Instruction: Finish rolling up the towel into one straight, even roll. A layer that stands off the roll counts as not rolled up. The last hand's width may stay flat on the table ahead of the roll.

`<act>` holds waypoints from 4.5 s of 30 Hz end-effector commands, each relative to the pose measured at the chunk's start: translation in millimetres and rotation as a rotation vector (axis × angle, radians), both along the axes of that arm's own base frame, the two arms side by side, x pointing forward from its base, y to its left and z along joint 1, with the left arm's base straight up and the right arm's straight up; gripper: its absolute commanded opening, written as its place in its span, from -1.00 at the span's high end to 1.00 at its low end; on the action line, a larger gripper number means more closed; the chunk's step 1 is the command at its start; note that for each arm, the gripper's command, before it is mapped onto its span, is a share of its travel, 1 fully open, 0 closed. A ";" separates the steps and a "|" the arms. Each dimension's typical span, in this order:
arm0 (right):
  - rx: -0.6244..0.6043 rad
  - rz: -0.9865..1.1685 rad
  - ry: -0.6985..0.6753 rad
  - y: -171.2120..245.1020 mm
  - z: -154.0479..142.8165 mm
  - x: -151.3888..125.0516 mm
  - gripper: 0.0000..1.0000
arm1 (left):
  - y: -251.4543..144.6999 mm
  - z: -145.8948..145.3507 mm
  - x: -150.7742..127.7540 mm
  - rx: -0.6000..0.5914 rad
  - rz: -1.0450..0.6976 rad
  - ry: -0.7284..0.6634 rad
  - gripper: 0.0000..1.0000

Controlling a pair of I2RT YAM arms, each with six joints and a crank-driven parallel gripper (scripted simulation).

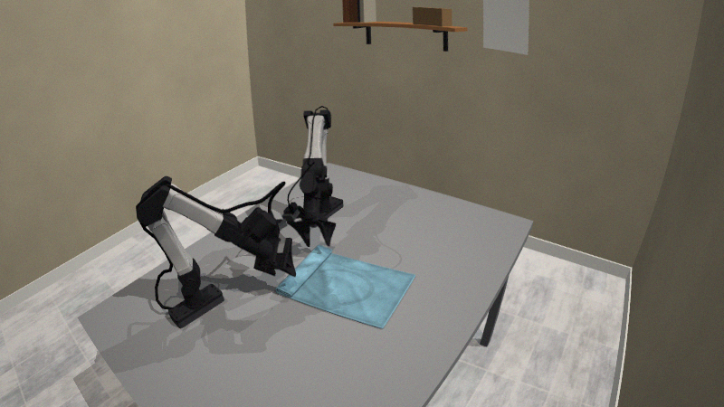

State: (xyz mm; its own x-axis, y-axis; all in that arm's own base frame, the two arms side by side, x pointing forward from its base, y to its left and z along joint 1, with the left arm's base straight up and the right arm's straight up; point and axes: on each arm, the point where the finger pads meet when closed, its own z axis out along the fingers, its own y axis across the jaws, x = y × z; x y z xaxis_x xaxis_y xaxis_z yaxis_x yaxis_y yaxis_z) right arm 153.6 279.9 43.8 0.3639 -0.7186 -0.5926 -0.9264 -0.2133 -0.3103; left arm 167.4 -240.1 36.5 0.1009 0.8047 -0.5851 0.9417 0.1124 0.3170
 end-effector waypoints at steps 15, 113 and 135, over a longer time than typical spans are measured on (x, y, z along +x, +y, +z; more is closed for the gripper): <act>0.031 0.003 -0.027 10.7 9.6 7.3 -0.96 | -6.7 -25.3 5.7 -0.028 0.000 -0.030 -0.96; 0.031 -0.003 -0.028 7.2 11.7 14.7 -0.96 | -11.1 -28.3 9.5 -0.100 0.009 0.564 0.54; 0.030 -0.004 -0.028 6.8 11.9 15.4 -0.96 | -11.1 -23.0 9.5 -0.159 0.017 1.057 0.54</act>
State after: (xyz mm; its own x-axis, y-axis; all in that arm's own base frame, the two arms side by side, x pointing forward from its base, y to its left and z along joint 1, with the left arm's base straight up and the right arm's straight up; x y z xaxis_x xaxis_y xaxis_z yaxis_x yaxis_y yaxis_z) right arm 162.9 279.9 48.5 0.3713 -0.7146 -0.5928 -0.9215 -0.2053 -0.3297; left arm 190.9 -256.2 14.7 -0.5104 0.6815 -0.5245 0.7851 0.1204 -0.6076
